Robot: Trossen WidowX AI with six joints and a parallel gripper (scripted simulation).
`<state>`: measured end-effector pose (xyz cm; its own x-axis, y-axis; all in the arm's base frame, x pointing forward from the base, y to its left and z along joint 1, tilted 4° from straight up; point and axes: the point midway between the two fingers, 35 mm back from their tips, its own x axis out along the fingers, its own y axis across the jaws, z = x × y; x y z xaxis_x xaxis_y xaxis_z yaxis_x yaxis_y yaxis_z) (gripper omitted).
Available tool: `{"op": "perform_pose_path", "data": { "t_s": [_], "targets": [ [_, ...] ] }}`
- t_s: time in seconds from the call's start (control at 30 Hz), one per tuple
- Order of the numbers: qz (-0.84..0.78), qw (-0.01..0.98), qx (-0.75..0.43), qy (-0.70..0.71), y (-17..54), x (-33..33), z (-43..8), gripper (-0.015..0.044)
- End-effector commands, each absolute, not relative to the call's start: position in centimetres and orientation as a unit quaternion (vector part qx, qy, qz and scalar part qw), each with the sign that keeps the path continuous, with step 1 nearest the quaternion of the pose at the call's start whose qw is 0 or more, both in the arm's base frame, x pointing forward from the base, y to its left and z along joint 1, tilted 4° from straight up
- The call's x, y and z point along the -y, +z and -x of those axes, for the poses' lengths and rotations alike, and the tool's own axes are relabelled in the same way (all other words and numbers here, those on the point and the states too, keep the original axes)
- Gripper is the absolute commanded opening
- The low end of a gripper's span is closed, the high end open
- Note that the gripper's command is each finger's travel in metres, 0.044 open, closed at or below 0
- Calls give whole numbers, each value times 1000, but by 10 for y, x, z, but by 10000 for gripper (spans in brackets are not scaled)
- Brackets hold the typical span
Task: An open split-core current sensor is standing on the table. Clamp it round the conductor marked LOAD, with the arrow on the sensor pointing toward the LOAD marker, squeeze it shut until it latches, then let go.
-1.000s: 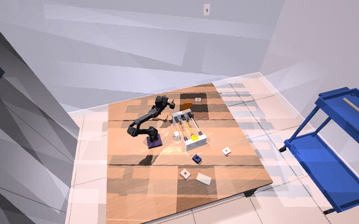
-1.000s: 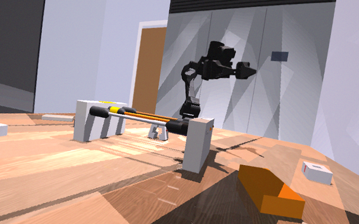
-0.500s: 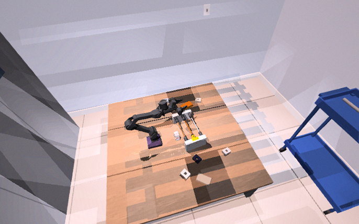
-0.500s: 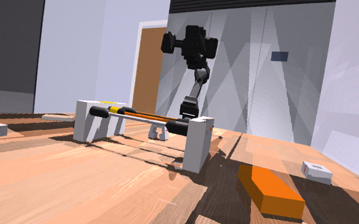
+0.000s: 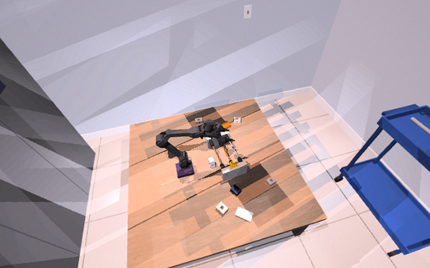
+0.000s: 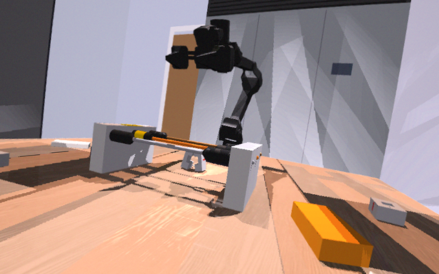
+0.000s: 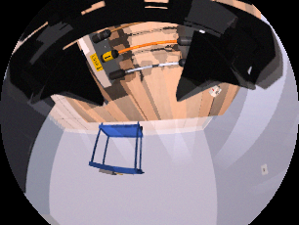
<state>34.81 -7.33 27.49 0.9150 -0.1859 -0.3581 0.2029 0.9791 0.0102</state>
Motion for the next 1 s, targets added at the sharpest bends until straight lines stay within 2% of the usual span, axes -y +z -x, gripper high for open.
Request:
{"op": "perform_pose_path", "data": {
  "t_s": [0.0,0.3,0.97],
  "targets": [
    [-66,922,-344,-167,233,138,-343,440],
    [-167,802,-530,-217,187,196,-301,440],
    [-172,796,-537,-218,186,198,-299,440]
  ]
}}
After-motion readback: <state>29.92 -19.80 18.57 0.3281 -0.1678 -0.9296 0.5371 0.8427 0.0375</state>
